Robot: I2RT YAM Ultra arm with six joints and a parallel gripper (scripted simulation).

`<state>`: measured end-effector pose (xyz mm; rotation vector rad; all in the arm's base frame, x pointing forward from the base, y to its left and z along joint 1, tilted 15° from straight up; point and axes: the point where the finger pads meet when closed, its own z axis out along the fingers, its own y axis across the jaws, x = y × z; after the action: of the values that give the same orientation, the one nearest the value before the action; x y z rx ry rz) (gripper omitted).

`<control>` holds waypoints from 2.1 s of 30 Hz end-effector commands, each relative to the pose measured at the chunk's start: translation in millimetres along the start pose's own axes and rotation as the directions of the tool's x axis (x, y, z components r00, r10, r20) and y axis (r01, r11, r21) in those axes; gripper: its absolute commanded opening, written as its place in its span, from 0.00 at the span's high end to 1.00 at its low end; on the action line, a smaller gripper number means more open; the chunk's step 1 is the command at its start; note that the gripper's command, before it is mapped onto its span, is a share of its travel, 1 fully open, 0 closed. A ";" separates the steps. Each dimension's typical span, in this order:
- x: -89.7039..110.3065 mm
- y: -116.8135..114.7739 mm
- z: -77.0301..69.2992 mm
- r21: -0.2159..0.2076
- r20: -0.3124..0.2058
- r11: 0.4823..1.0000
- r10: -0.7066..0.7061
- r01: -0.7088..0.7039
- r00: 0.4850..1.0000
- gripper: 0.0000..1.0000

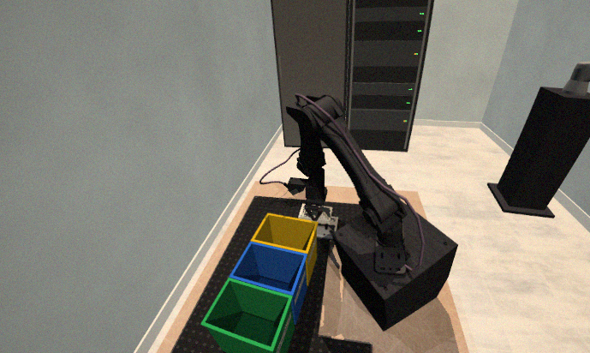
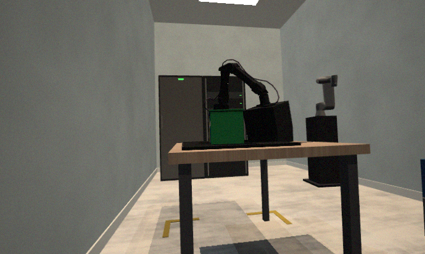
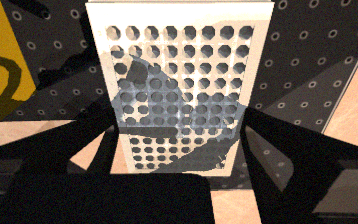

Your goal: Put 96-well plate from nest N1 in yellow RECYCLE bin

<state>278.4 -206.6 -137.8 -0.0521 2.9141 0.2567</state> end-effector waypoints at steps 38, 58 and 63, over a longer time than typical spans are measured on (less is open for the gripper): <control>-9.5 -12.5 -75.8 0.035 0.024 0.999 -0.005 0.004 1.000 1.00; -8.9 -11.5 -106.2 0.036 0.024 0.999 -0.005 0.004 1.000 1.00; -8.7 -11.1 -114.7 0.036 0.024 0.999 -0.005 0.004 1.000 1.00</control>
<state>259.7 -223.5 -48.4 -0.0521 2.9170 0.2508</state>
